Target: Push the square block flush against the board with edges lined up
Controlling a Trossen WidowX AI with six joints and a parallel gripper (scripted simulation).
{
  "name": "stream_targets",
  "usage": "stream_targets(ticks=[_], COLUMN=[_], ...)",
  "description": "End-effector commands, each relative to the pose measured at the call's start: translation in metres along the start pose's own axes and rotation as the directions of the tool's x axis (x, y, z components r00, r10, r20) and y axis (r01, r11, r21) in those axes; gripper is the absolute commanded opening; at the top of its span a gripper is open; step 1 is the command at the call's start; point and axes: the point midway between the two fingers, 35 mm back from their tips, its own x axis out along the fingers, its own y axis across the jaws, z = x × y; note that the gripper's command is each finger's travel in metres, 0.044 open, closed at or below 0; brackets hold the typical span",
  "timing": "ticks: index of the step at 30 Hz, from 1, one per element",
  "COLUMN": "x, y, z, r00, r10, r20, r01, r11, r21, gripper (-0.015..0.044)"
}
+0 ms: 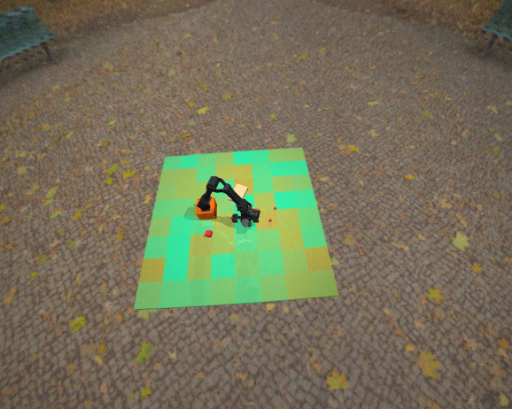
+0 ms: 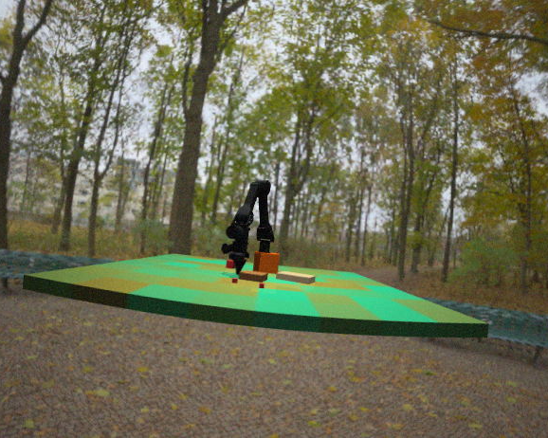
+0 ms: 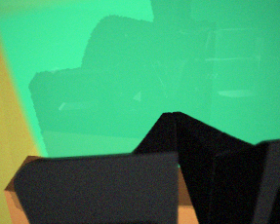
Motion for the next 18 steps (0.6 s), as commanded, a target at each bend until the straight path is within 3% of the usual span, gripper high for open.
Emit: stream_targets(ticks=[1, 15, 18], x=[0.001, 0.001, -0.027], y=[0.000, -0.001, 0.001], z=[0.005, 0.028, 0.026], r00=[1.000, 1.000, 1.000], r10=[-0.005, -0.005, -0.002], r20=[-0.003, -0.001, 0.001], r01=[0.005, 0.005, 0.002], r11=[1.000, 1.000, 1.000], r21=[-0.006, -0.006, -0.003], gripper=[0.0000, 0.0000, 0.0000])
